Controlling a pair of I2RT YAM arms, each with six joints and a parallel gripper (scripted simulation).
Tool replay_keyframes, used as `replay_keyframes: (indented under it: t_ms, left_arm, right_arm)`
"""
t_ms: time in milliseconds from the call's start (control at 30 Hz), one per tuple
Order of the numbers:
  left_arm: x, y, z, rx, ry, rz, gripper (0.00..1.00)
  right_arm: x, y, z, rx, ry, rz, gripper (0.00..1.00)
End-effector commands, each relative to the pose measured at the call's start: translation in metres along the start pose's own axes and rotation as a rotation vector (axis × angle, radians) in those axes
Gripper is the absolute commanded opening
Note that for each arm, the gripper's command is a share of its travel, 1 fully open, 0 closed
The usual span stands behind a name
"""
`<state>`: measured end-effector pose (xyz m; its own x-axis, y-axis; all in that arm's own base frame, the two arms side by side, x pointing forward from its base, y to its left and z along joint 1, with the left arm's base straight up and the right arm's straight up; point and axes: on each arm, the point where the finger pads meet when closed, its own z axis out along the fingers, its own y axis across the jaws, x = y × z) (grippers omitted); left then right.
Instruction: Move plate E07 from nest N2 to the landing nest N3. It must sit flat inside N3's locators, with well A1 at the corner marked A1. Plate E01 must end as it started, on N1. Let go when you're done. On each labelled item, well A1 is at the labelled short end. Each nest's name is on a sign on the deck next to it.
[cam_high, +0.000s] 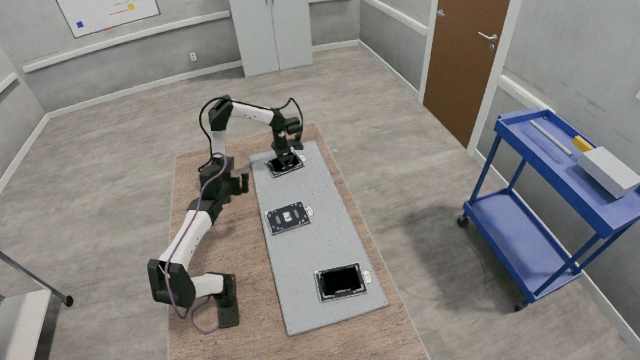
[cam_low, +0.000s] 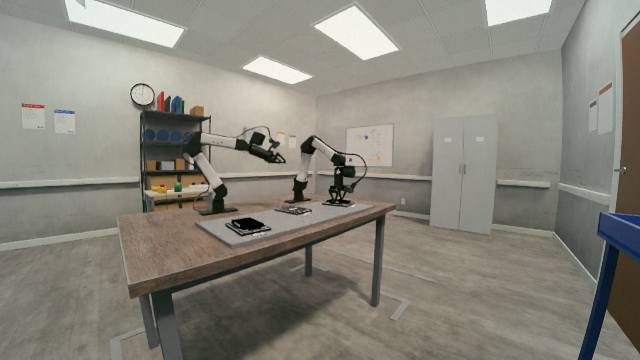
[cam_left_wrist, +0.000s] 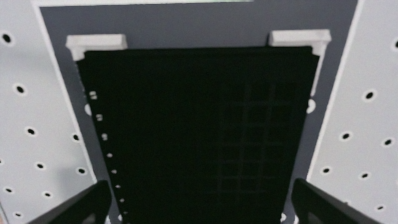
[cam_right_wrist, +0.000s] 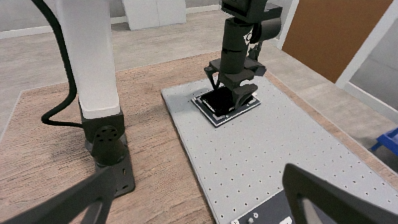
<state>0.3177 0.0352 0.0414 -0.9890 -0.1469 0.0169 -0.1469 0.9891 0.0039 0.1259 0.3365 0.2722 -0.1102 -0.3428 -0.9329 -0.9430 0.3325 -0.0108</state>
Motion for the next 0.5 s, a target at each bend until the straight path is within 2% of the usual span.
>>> replay_keyframes:
  t_ms: [0, 400, 433, 467]
  left_arm:
    - [-0.002, 0.002, 0.012, 0.010, -0.004, -0.005, 0.97]
    - [-0.004, 0.000, 0.001, 0.010, -0.040, -0.004, 0.83]
    - [-0.005, 0.000, -0.004, 0.011, -0.043, -0.004, 0.72]
    - [-0.005, 0.000, -0.006, 0.011, -0.043, -0.004, 0.81]
  right_arm:
    - [-0.007, 0.000, -0.002, 0.001, -0.020, 0.003, 1.00]
    - [-0.007, 0.000, -0.002, 0.001, -0.020, 0.003, 1.00]
    - [-0.007, 0.000, -0.002, 0.001, -0.020, 0.003, 1.00]
    - [-0.007, 0.000, -0.002, 0.001, -0.020, 0.003, 1.00]
